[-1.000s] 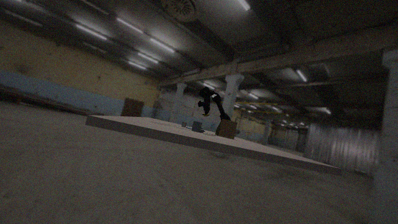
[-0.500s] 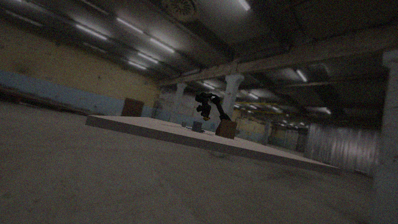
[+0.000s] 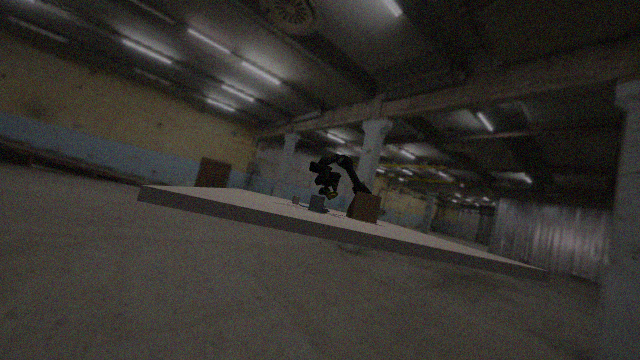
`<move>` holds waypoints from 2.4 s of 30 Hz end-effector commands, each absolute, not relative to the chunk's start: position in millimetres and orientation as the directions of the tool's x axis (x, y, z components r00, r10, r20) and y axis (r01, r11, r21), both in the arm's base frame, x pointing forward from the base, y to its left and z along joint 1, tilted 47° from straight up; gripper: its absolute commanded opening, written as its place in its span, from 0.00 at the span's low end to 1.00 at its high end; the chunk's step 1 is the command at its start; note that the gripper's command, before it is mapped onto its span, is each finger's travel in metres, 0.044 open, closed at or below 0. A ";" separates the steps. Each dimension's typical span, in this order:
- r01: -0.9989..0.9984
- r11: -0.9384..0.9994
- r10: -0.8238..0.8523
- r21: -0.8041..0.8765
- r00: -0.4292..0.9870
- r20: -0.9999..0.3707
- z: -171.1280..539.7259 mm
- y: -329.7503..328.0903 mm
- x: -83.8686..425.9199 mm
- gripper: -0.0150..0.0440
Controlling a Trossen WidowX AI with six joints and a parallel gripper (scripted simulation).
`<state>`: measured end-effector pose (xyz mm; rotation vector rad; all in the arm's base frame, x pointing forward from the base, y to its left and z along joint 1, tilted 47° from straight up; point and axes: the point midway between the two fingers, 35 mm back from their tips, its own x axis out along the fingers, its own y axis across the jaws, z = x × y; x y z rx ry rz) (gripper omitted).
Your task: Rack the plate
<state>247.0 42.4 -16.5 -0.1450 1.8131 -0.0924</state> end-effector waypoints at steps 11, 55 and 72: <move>-0.263 0.957 0.084 0.124 -0.159 -0.984 -31.4 31.7 250.3 0.25; -0.888 0.431 0.509 -0.162 0.387 -0.769 -31.7 -13.4 260.7 0.25; -0.877 0.344 0.524 -0.336 0.476 -0.706 -25.6 -21.3 259.2 0.25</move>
